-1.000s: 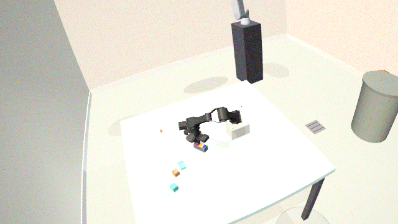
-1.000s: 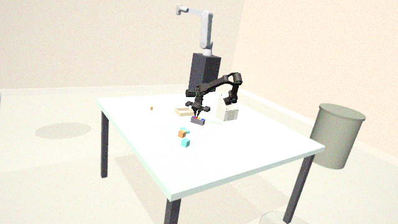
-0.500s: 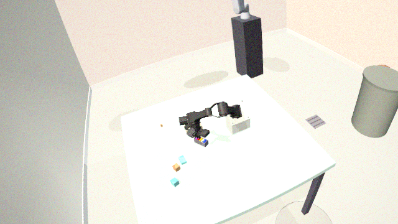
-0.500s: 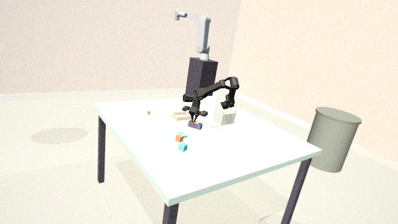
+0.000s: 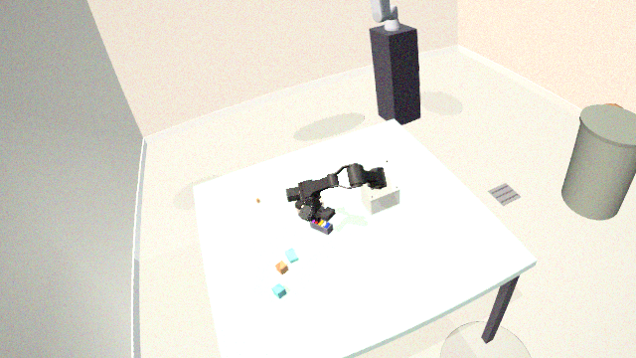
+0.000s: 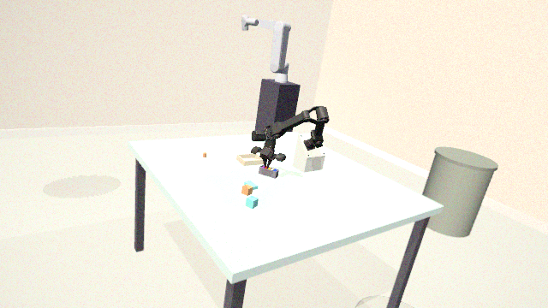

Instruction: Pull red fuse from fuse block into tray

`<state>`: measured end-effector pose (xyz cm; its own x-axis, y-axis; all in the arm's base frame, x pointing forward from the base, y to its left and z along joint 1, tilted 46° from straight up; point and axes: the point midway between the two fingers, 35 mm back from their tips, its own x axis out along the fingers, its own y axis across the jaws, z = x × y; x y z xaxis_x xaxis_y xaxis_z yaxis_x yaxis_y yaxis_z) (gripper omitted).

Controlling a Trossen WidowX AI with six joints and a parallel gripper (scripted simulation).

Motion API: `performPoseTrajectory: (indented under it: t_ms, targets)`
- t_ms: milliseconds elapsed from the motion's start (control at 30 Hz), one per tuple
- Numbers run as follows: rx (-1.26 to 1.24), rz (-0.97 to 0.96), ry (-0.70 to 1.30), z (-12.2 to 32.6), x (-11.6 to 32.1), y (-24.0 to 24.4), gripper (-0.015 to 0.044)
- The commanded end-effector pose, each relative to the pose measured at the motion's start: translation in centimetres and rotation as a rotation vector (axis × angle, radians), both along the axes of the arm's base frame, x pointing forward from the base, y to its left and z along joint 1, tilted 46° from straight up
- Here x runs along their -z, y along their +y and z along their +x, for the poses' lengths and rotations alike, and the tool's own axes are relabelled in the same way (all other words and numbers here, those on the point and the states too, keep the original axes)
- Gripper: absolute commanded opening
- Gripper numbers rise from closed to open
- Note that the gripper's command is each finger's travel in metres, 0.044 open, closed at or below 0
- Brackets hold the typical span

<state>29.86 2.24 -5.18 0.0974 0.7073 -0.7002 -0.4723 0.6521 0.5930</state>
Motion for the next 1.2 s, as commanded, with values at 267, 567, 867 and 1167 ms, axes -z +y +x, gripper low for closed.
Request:
performPoseTrajectory:
  t_ms: [267,567,867,1167]
  targets:
    - [0.0,0.0,-0.001,0.02,-0.04,-0.03,0.0]
    - [0.0,0.0,-0.001,0.0,-0.32,-0.35,0.0]
    - [0.001,0.0,0.0,-0.02,-0.61,-0.67,0.0]
    - [0.001,0.0,0.0,-0.05,-0.91,-0.99,0.0]
